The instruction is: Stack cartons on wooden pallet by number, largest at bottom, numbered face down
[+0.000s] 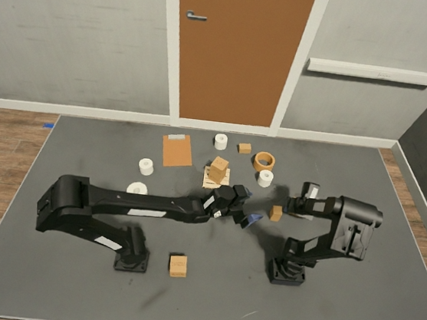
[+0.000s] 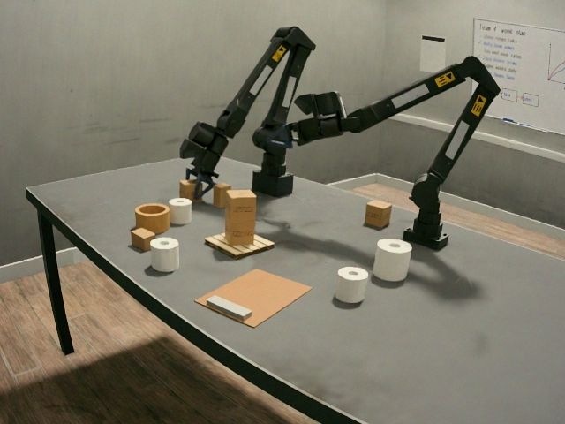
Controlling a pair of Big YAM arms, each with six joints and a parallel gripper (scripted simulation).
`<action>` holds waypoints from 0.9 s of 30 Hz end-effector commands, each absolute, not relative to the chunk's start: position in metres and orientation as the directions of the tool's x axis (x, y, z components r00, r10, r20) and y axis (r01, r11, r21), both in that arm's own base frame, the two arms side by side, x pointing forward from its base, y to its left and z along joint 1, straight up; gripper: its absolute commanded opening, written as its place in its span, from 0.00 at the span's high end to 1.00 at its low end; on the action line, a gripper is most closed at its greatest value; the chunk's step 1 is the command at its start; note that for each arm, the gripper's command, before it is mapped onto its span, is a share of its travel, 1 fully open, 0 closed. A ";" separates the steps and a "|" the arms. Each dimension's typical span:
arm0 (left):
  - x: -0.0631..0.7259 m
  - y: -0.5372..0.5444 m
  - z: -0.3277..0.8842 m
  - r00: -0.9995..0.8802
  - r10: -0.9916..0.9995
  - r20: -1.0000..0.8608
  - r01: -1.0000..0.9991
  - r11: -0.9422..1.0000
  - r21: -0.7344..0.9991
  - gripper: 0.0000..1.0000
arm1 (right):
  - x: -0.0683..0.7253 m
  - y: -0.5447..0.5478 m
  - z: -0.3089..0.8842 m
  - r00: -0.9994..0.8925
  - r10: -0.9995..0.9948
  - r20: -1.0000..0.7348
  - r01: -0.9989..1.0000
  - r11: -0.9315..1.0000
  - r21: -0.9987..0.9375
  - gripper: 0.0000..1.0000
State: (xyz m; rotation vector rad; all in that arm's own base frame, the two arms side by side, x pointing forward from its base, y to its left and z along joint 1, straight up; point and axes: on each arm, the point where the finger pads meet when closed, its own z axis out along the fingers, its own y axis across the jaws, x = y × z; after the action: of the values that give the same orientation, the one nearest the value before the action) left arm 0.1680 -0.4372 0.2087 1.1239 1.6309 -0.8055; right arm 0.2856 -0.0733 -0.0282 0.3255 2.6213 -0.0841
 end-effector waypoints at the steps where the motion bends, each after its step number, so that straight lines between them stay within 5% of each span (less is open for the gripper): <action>1: 0.172 -0.446 0.232 -0.097 0.251 -0.963 0.933 0.361 0.000 0.00 | 0.310 -0.078 -0.018 -0.821 0.215 -0.528 0.250 0.968 0.004 0.17; 27: 0.172 -0.446 0.232 -0.097 0.251 -0.963 0.933 0.361 0.000 0.00 | 0.284 -0.072 -0.027 -0.837 0.218 -0.501 0.251 0.968 0.003 0.48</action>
State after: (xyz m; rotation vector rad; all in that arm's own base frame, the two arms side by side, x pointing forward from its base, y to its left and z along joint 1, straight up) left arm 0.1680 -0.4372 0.2087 1.1239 1.6309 -0.8055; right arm 0.2878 -0.0738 -0.0281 0.3244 2.6117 -0.0857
